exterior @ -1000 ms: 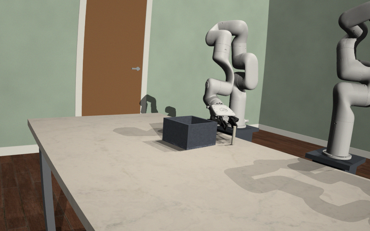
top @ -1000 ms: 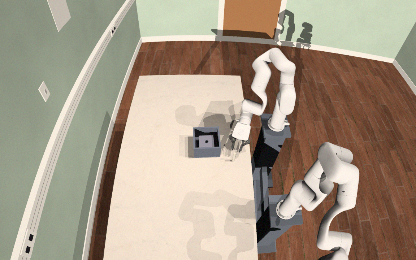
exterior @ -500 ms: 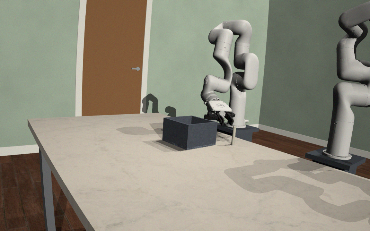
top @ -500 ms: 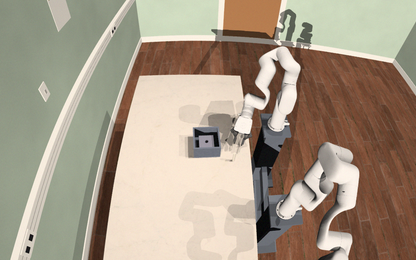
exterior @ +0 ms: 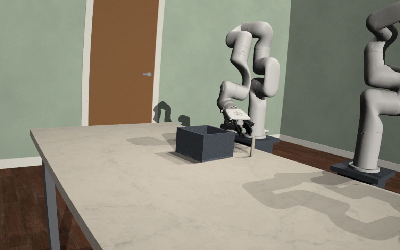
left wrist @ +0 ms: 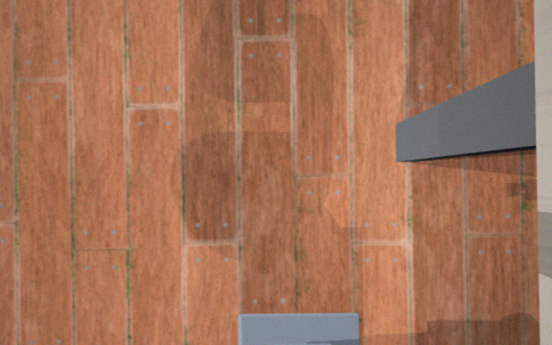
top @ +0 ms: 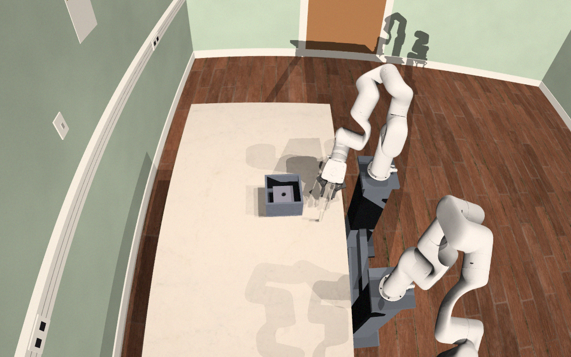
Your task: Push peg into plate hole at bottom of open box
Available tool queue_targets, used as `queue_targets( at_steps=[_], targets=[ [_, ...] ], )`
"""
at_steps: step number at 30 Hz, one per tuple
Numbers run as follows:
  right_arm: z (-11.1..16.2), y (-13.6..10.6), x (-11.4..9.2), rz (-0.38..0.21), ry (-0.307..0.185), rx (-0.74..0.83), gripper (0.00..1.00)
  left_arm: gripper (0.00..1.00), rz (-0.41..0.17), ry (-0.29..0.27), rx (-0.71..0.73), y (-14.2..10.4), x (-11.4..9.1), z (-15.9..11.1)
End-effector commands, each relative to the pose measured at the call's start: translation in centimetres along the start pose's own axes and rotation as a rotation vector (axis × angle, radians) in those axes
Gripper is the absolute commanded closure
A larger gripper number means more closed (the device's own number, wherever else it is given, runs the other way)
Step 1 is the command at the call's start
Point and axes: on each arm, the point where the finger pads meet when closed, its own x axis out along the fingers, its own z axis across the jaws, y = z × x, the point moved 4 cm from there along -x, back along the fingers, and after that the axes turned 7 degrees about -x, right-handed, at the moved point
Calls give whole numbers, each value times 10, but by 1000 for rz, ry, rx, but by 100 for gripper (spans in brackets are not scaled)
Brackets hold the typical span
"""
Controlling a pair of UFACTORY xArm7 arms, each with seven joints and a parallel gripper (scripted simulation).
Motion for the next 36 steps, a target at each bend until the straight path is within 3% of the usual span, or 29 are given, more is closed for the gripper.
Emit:
queue_targets(
  at_steps=[1, 10, 22, 24, 36],
  targets=[
    [-1, -1, 0, 4, 0, -2, 56, 0, 4, -1, 0, 1, -2, 0],
    [-1, -5, -1, 39, -8, -2, 56, 0, 4, -1, 0, 1, -2, 0],
    [-4, -22, -4, 196, -24, -2, 56, 0, 4, -1, 0, 1, -2, 0],
    [-4, -22, -4, 196, -24, -2, 56, 0, 4, -1, 0, 1, -2, 0],
    [-6, -47, -7, 424, -54, -1, 56, 0, 4, -1, 0, 1, -2, 0]
  ],
)
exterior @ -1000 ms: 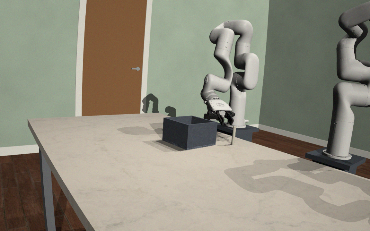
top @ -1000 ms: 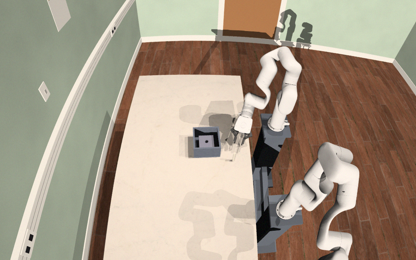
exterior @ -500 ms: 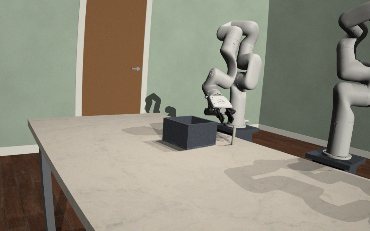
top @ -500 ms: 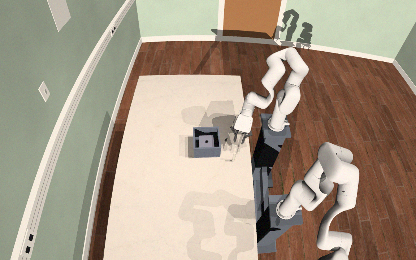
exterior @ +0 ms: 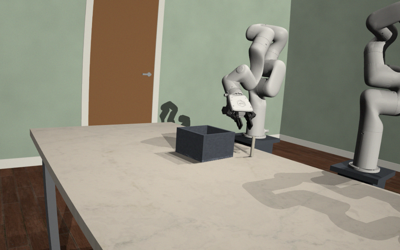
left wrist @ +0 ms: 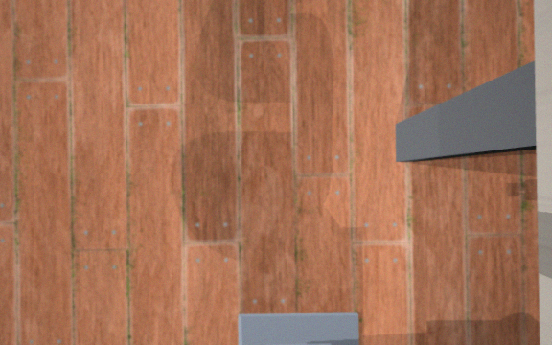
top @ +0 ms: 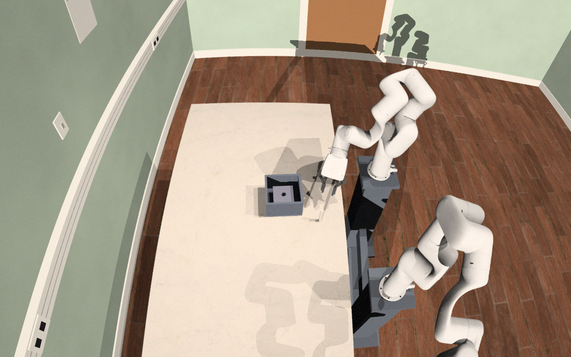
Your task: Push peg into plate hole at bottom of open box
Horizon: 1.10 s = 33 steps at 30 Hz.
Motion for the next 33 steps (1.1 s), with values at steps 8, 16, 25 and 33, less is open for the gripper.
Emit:
queue_targets(
  at_steps=[8, 16, 25, 33],
  targets=[
    [-3, -20, -8, 207, -37, 4, 56, 0, 4, -1, 0, 1, -2, 0],
    [-5, -37, -14, 380, -56, 3, 56, 0, 4, -1, 0, 1, -2, 0],
    [-7, -53, -19, 547, -77, 2, 56, 0, 4, -1, 0, 1, -2, 0],
    [-9, -68, -23, 719, -99, 1, 56, 0, 4, -1, 0, 1, -2, 0]
  ],
)
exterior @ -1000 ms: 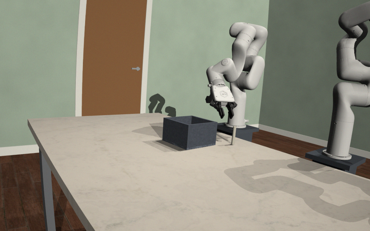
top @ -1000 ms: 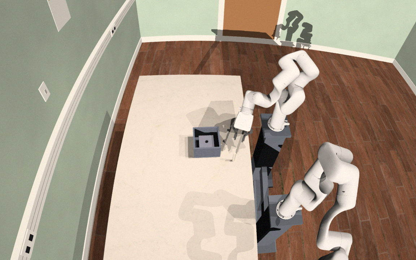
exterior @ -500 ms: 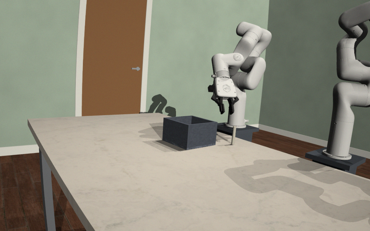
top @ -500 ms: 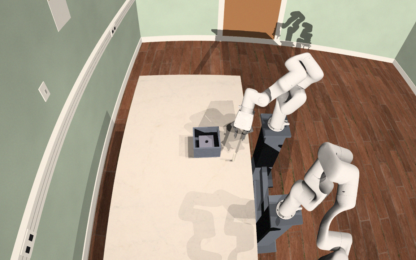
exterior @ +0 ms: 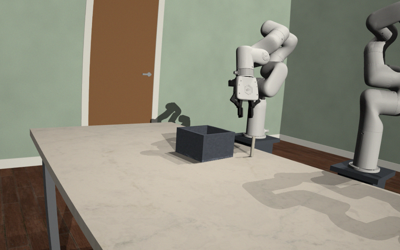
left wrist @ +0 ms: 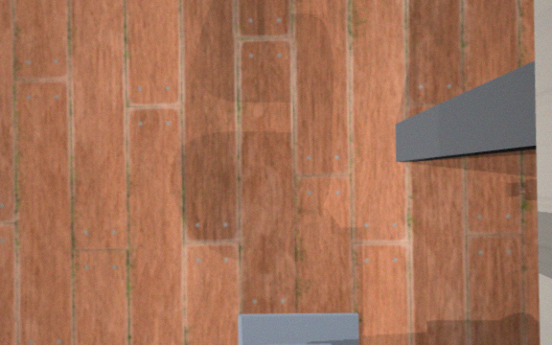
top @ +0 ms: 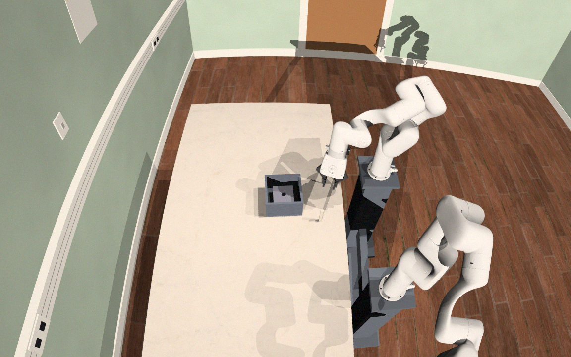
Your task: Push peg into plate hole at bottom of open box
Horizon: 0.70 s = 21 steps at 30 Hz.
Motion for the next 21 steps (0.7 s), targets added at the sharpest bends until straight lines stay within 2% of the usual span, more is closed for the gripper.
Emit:
queue_targets(
  at_steps=[1, 4, 6, 12, 21],
  targets=[
    [-1, -9, -7, 107, -26, 1, 56, 0, 4, -1, 0, 1, -2, 0],
    [-2, -11, -10, 154, -31, 1, 56, 0, 4, -1, 0, 1, -2, 0],
    [-2, -11, -10, 154, -31, 1, 56, 0, 4, -1, 0, 1, -2, 0],
    [-2, -15, -14, 215, -39, 1, 56, 0, 4, -1, 0, 1, -2, 0],
    [-2, -16, -16, 239, -41, 1, 56, 0, 4, -1, 0, 1, -2, 0]
  ],
)
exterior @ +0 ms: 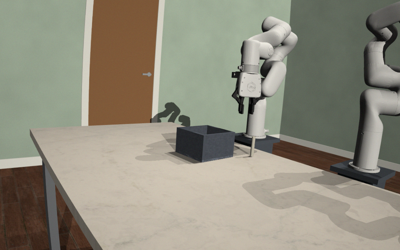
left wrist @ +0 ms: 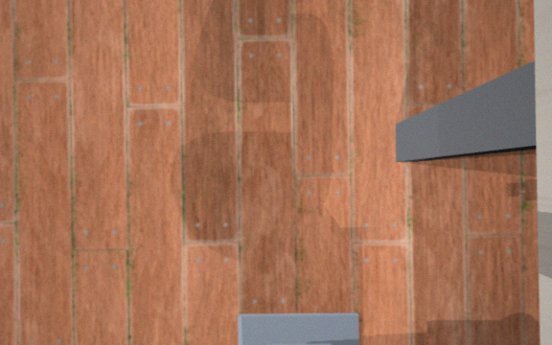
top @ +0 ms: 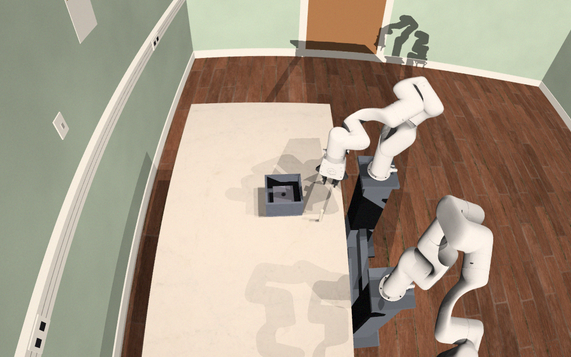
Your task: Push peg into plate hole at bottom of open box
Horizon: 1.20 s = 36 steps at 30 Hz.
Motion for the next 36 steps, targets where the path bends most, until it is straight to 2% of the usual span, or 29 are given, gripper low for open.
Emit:
queue_targets(
  at_steps=[1, 7, 9, 11, 13, 17, 36],
  targets=[
    [-1, -1, -2, 2, 2, 0, 56, 0, 4, -1, 0, 1, -2, 0],
    [-1, -1, -1, 3, 2, 0, 56, 0, 4, -1, 0, 1, -2, 0],
    [-4, -5, 5, 21, 1, 4, 56, 0, 4, -1, 0, 1, -2, 0],
    [-9, -18, 20, 53, 0, 10, 56, 0, 4, -1, 0, 1, -2, 0],
    [-12, -42, 34, 62, -2, 8, 56, 0, 4, -1, 0, 1, -2, 0],
    [-10, -84, 38, 7, 1, 1, 56, 0, 4, -1, 0, 1, -2, 0],
    [-10, -87, 38, 1, 2, 0, 56, 0, 4, -1, 0, 1, -2, 0]
  ],
)
